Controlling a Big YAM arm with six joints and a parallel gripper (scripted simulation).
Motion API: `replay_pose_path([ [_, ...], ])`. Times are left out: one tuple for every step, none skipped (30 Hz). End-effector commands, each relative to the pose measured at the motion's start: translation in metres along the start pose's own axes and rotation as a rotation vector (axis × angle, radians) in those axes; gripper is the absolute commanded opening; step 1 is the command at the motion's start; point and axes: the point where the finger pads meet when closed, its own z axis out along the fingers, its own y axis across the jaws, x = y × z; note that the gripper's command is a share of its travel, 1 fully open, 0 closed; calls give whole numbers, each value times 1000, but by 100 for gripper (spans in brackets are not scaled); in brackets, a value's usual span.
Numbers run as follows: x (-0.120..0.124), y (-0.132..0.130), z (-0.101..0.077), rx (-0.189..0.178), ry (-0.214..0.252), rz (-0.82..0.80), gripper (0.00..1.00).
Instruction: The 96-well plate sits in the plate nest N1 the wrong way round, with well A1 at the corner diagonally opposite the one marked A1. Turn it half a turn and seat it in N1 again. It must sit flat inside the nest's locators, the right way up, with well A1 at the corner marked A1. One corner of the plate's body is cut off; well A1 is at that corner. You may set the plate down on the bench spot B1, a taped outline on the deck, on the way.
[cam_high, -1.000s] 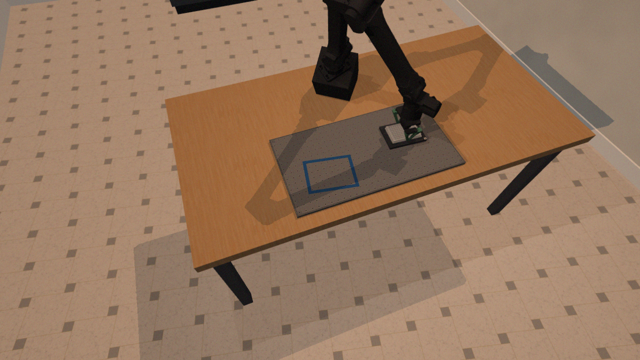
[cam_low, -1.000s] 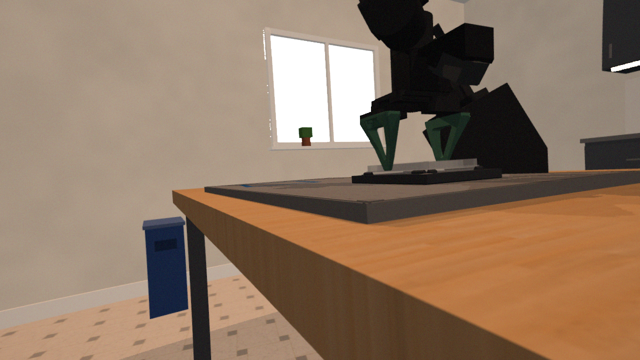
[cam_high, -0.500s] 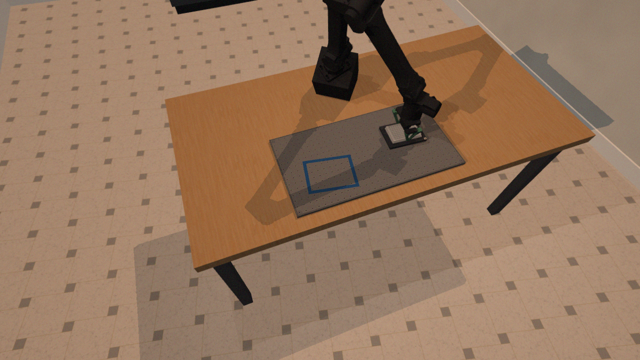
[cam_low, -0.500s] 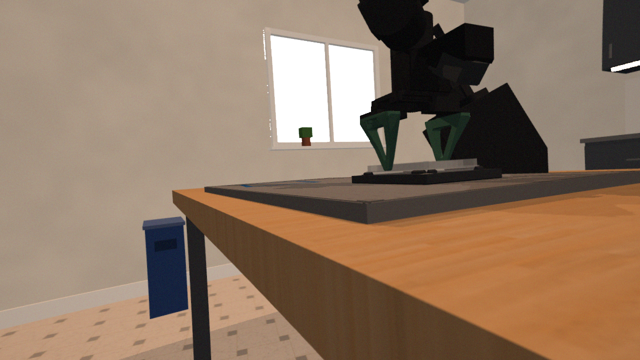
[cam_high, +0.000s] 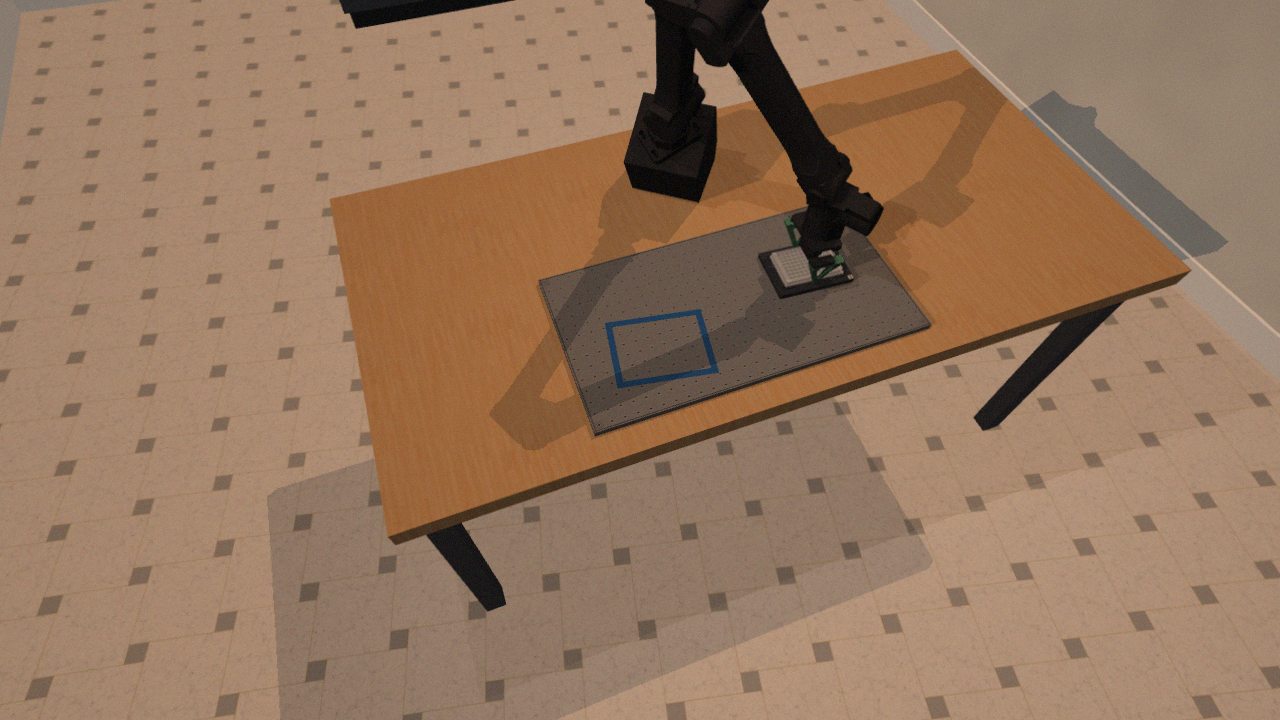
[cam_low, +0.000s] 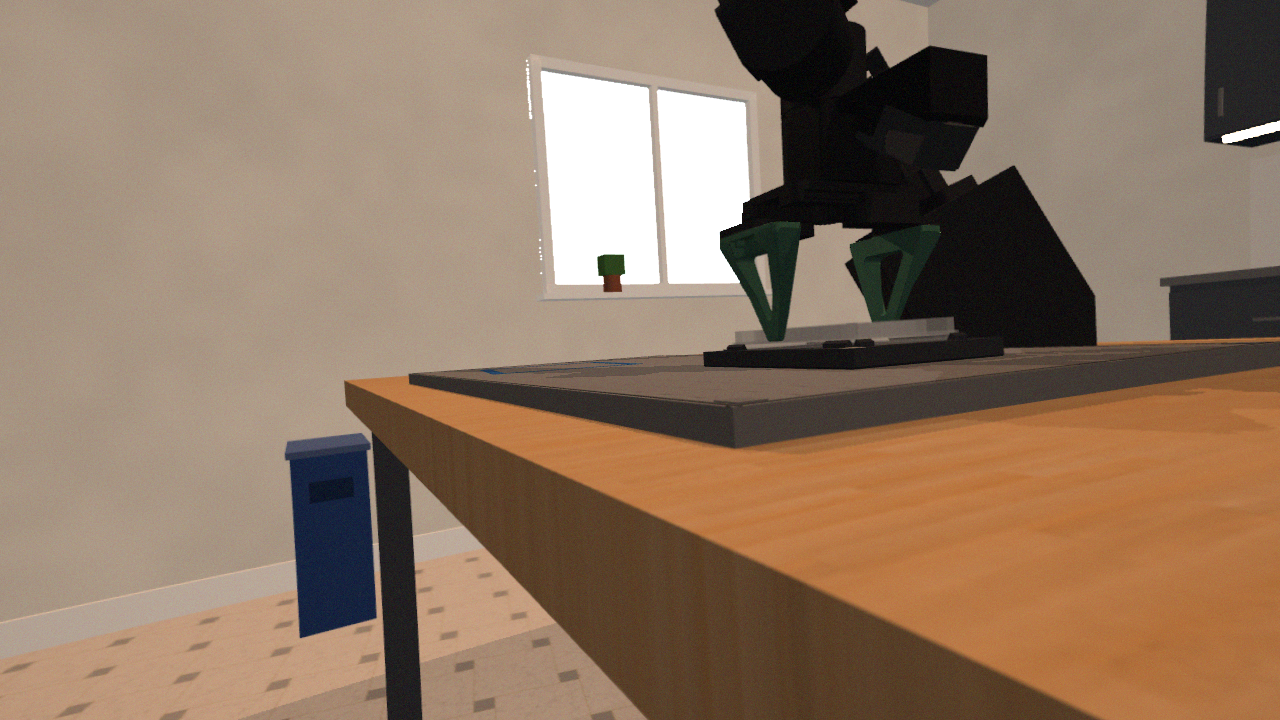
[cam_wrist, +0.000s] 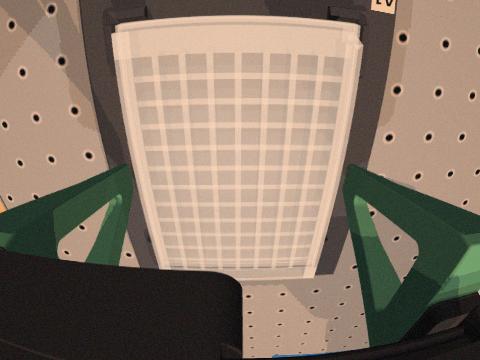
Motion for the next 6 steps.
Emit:
replay_pose_path([
  [2,2,6,-14,7,3,100],
  [2,2,6,-14,7,3,100],
  [2,2,6,-14,7,3,100],
  [2,2,6,-14,7,3,100],
  [2,2,6,-14,7,3,100],
  [2,2,6,-14,7,3,100],
])
